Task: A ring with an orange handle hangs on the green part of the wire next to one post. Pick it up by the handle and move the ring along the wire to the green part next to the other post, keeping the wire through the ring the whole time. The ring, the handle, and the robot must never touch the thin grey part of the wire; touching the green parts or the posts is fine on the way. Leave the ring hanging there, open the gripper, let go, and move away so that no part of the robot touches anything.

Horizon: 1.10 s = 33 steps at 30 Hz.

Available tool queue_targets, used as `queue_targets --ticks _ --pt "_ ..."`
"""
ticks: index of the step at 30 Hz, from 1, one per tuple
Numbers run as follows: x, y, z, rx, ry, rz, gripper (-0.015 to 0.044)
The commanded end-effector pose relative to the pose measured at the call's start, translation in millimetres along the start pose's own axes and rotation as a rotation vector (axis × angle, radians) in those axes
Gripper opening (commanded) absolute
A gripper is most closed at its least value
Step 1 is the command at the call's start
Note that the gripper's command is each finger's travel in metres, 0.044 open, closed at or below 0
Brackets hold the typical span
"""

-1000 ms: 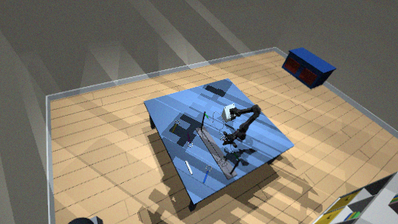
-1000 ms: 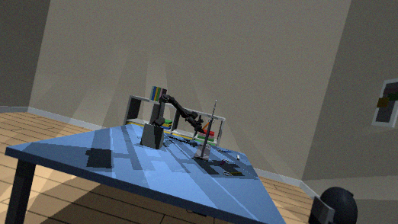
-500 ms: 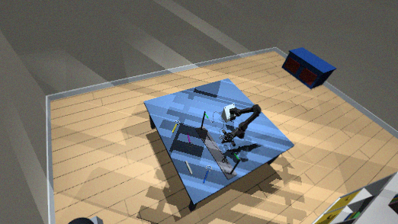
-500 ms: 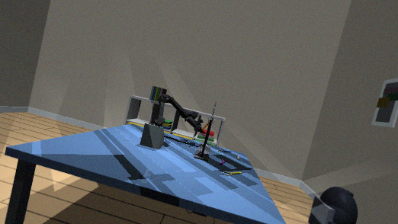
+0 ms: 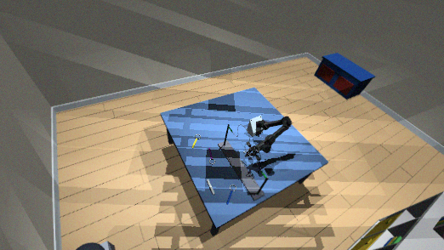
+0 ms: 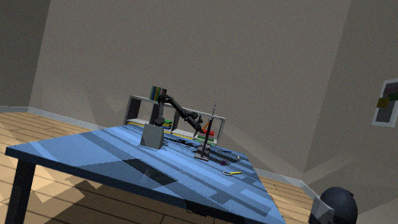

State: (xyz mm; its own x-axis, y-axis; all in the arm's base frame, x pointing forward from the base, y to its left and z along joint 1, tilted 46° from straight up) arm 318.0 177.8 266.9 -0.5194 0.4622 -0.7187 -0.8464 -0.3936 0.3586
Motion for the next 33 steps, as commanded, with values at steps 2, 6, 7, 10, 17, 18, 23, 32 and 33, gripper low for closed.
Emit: queue_targets --ticks 2,6,7,10,17,18,23,32,33 --pt "1.7 0.3 -14.6 0.040 0.068 0.006 -0.0150" --pt "1.0 1.1 -24.7 0.071 0.126 0.008 -0.0150" --pt "0.7 1.4 -27.9 0.081 0.145 0.009 -0.0150" --pt "-0.8 2.6 -37.8 0.113 0.204 0.011 -0.0150" --pt "-6.9 6.8 -60.9 0.191 0.350 0.017 -0.0150" --pt "-8.1 7.6 -64.2 0.203 0.371 0.018 -0.0150" --pt "-15.1 12.1 -80.0 0.260 0.480 0.023 -0.0150" --pt "-32.2 22.3 -105.5 0.365 0.678 0.033 -0.0150" --pt "-34.4 23.6 -108.0 0.377 0.700 0.034 -0.0150"
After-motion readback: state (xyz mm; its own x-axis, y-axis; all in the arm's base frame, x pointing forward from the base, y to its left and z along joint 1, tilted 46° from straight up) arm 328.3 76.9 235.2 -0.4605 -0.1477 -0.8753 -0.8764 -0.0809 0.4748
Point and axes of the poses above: the point midway between the two fingers, 35 mm back from their tips, its own y axis back along the fingers, its own z axis across the jaws, x = y × z, the point moved 3 cm from there along y, back along the fingers, and after that the axes turned 1 degree about y, right-handed, at the moved point
